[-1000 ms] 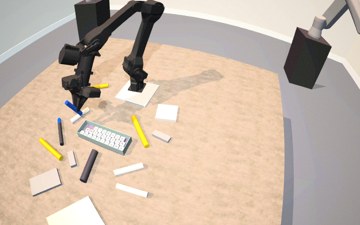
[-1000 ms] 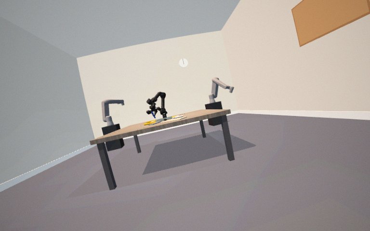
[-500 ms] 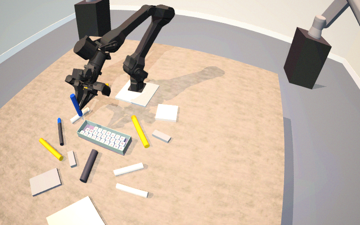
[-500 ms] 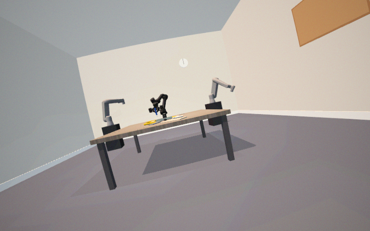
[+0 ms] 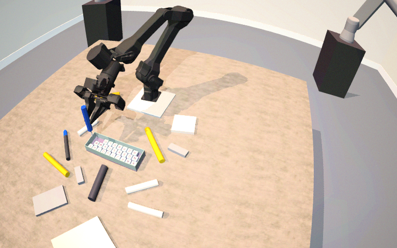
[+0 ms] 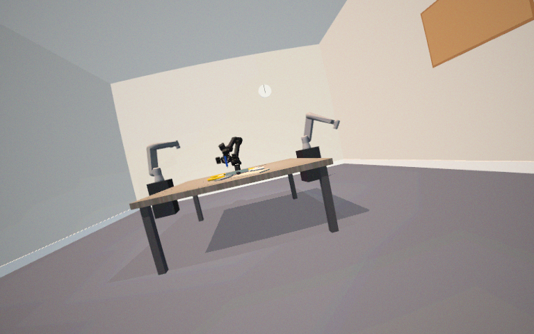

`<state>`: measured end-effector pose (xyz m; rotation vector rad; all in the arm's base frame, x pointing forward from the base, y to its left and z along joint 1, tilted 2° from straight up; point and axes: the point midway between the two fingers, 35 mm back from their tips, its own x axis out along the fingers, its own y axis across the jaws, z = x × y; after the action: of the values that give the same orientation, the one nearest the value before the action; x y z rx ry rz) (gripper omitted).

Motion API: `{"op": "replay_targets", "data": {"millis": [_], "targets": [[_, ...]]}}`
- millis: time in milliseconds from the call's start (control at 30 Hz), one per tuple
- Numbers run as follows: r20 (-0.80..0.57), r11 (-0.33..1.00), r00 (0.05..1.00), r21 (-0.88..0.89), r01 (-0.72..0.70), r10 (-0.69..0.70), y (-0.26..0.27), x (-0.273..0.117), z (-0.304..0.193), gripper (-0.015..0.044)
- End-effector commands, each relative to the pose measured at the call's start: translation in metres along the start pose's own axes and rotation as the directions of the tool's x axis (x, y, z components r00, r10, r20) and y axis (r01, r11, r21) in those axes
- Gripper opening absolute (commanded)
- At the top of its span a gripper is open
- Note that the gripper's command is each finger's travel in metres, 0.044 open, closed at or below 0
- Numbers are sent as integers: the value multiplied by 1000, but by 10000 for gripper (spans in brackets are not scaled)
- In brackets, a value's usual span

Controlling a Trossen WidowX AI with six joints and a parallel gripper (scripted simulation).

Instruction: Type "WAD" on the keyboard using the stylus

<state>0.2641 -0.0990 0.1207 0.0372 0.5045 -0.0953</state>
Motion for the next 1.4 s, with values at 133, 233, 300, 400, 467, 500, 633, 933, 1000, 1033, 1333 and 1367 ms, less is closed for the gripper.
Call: {"op": "replay_targets", "data": {"millis": [133,233,300,400,467,500,633,933,1000,1033,1333,1367], "targets": [[-15,1000,1000,2,-7,7,2,7,-19,0],[-15,1000,1000,2,-7,7,2,7,-19,0],[-15,1000,1000,2,-7,7,2,7,-19,0],[-15,1000,1000,2,-7,7,2,7,-21,53],[-16,1000,1000,2,-7,8,3,8,-22,81],[-16,1000,1000,2,-7,8,3,8,-22,81],[-16,1000,1000,2,-7,8,3,8,-22,81],[-16,1000,1000,2,-7,8,3,9,-24,81],[-16,1000,1000,2,-7,8,3,9,-25,81],[-16,1000,1000,2,-7,8,3,9,-25,81],[-16,1000,1000,2,-7,8,3,10,-26,81],[-16,1000,1000,2,-7,8,3,10,-27,81]]}}
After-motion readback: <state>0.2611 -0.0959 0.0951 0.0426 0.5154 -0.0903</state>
